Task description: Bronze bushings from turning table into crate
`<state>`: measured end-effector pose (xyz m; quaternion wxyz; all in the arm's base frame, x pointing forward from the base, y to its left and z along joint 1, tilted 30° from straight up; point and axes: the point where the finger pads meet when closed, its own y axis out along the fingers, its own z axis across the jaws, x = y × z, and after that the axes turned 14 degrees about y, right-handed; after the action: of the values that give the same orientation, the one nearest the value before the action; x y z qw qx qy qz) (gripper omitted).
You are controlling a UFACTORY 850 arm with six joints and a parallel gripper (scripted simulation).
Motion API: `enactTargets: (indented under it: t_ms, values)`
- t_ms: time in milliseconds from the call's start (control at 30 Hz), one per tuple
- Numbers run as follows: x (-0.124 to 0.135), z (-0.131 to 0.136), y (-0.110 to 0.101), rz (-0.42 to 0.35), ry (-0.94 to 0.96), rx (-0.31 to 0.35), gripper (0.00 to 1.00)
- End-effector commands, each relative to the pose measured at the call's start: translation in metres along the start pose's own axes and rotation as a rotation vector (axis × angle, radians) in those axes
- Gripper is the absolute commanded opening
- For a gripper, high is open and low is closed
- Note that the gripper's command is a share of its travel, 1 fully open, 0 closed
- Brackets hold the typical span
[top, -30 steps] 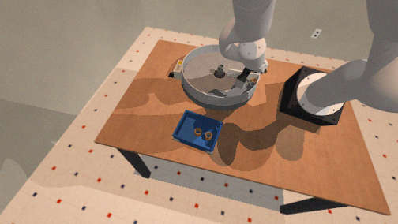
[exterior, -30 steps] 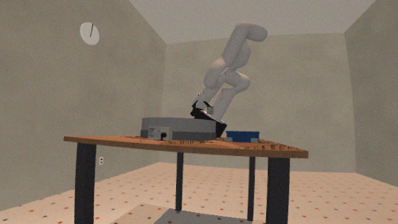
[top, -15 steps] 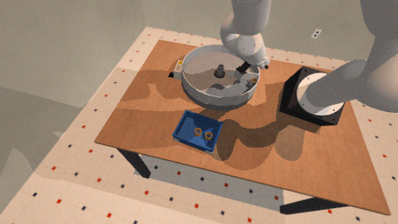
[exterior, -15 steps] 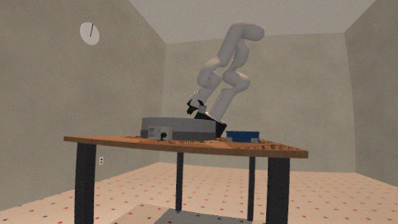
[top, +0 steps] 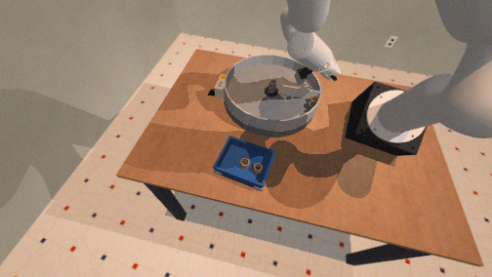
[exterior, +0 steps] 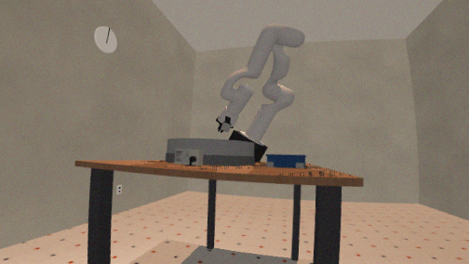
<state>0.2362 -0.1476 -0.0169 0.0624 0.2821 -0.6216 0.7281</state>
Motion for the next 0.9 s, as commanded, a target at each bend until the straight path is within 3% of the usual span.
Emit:
enactTargets:
  t_ms: [0, 233, 300, 800, 867]
  values:
    - [0.015, 0.002, 0.008, -0.090, 0.118, -0.077, 0.10]
    - [0.033, -0.007, 0.016, -0.195, 0.282, -0.182, 0.10]
    - [0.033, -0.007, 0.016, -0.195, 0.282, -0.182, 0.10]
    - [0.046, -0.048, 0.014, -0.415, 0.626, -0.502, 0.10]
    - [0.046, -0.048, 0.014, -0.415, 0.626, -0.502, 0.10]
